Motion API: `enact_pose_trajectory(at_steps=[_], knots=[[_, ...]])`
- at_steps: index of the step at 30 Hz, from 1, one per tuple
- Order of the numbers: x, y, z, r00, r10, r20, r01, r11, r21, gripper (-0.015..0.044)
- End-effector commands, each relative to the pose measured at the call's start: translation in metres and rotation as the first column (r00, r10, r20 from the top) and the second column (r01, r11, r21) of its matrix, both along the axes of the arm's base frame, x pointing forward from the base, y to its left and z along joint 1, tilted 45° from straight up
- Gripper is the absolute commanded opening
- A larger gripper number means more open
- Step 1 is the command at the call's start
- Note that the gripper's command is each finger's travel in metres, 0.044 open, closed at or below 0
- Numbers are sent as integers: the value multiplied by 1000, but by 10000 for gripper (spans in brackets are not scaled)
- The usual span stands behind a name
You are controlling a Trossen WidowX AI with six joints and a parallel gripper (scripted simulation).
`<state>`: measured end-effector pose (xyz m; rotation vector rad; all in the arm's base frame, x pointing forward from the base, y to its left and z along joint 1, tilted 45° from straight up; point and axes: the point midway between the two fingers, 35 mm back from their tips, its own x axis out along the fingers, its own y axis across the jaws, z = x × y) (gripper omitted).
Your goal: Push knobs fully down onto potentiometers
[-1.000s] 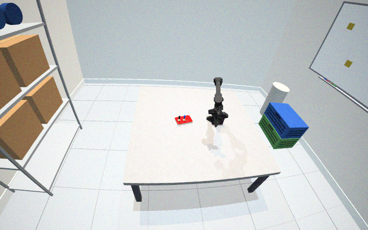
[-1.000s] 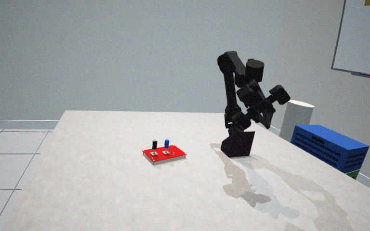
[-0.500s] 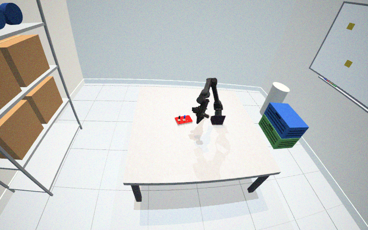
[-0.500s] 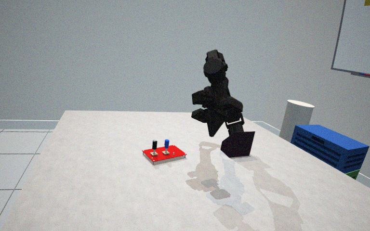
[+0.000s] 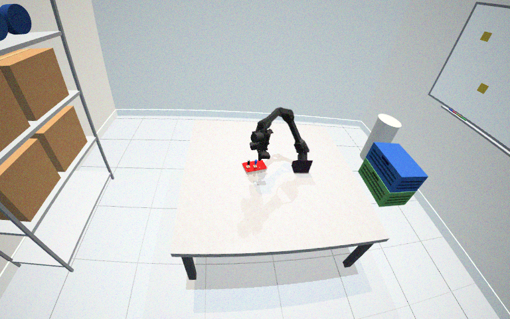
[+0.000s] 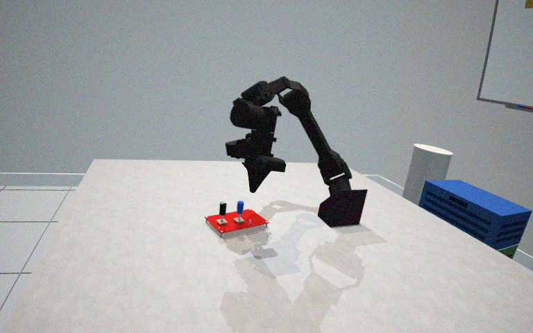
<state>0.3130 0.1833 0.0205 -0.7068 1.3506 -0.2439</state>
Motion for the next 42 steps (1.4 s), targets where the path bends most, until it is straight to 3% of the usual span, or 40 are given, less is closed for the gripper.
enact_pose_trajectory(at_steps=[1, 5, 11, 42], knots=[[12, -28, 20, 999, -31, -33, 28, 995, -92, 0], [19, -51, 35, 996, -59, -62, 48, 986, -160, 0], [22, -63, 22, 996, -59, -62, 48, 986, -160, 0], [26, -79, 6, 996, -59, -61, 49, 986, -161, 0]])
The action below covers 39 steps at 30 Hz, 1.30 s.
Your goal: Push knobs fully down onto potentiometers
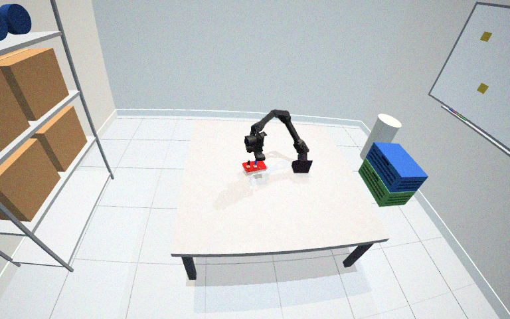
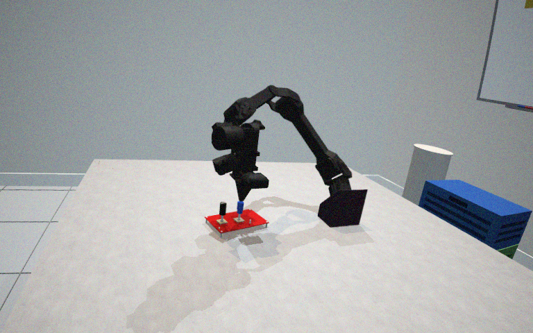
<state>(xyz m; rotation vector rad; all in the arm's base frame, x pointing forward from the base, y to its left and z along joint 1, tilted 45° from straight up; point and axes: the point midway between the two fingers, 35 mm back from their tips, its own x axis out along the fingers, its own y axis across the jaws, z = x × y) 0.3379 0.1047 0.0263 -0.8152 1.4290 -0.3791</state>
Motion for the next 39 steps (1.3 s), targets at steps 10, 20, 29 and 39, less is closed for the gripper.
enact_pose_trajectory(at_steps=[10, 20, 29, 39], knots=[[1, -2, -2, 1000, 4, 2, -4, 1000, -1, 0], [1, -3, -3, 1000, 4, 2, -4, 1000, -2, 0], [1, -3, -3, 1000, 4, 2, -4, 1000, -2, 0], [2, -7, -7, 1000, 4, 2, -4, 1000, -2, 0]])
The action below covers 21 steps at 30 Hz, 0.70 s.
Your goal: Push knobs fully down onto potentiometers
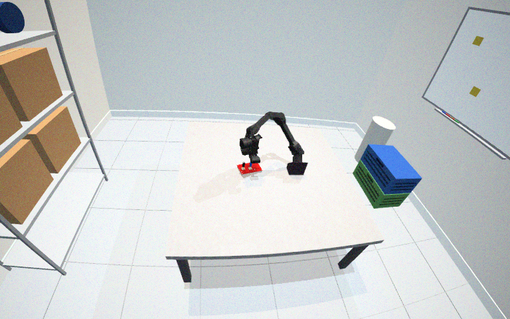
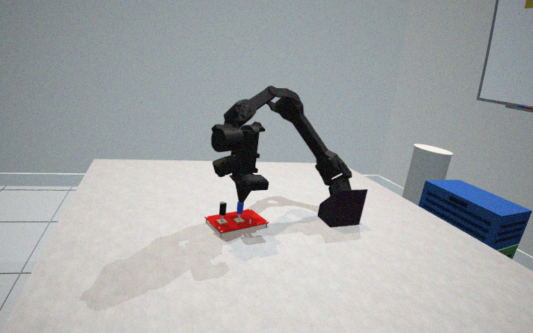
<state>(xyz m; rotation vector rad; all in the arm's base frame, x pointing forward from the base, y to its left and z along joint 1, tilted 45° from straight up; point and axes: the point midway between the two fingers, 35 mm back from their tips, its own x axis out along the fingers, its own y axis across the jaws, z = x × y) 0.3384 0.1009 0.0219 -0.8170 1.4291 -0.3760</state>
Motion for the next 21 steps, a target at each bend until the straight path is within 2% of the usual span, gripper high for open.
enact_pose_trajectory(at_steps=[1, 21], knots=[[2, -3, -3, 1000, 1, 4, -1, 1000, -2, 0], [2, -8, -7, 1000, 1, 4, -1, 1000, -3, 0]])
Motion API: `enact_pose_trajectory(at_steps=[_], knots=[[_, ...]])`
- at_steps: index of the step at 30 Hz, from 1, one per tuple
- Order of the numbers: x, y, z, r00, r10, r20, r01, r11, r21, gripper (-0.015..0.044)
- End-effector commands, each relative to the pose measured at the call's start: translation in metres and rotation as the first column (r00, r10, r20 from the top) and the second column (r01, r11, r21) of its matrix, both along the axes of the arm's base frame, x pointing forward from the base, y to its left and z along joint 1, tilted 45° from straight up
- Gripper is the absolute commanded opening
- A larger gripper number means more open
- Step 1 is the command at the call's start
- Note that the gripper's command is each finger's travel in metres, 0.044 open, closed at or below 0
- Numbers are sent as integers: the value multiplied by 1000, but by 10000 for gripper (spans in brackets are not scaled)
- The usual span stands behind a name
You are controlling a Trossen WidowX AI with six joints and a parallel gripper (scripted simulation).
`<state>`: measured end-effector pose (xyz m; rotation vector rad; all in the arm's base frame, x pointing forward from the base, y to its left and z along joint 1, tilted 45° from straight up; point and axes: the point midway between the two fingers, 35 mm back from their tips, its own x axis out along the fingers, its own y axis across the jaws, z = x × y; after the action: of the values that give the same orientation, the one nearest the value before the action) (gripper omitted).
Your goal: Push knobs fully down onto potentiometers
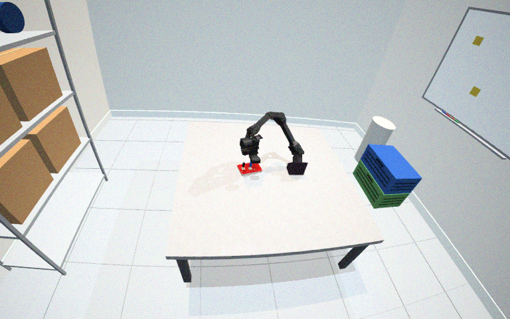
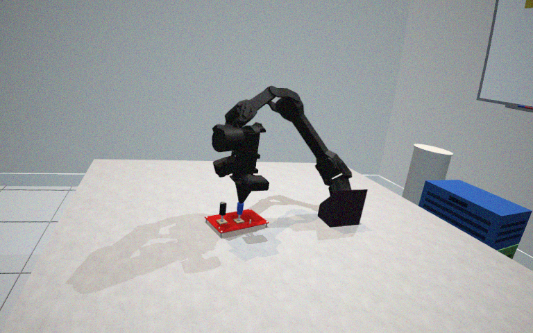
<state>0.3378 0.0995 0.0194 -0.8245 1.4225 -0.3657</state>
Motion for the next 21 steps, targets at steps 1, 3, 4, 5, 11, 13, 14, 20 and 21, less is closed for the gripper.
enact_pose_trajectory(at_steps=[1, 3, 4, 5, 11, 13, 14, 20, 21], knots=[[3, -6, -5, 1000, -12, 3, 12, 1000, -4, 0], [3, -6, -5, 1000, -12, 3, 12, 1000, -4, 0], [3, -7, -5, 1000, -12, 3, 12, 1000, -4, 0], [3, -7, -6, 1000, -12, 3, 12, 1000, -4, 0], [4, -10, -9, 1000, -12, 3, 12, 1000, -4, 0], [4, -10, -9, 1000, -12, 3, 12, 1000, -4, 0], [4, -10, -9, 1000, -12, 3, 12, 1000, -4, 0], [4, -11, -10, 1000, -12, 3, 12, 1000, -4, 0], [4, -12, -10, 1000, -12, 3, 12, 1000, -4, 0]])
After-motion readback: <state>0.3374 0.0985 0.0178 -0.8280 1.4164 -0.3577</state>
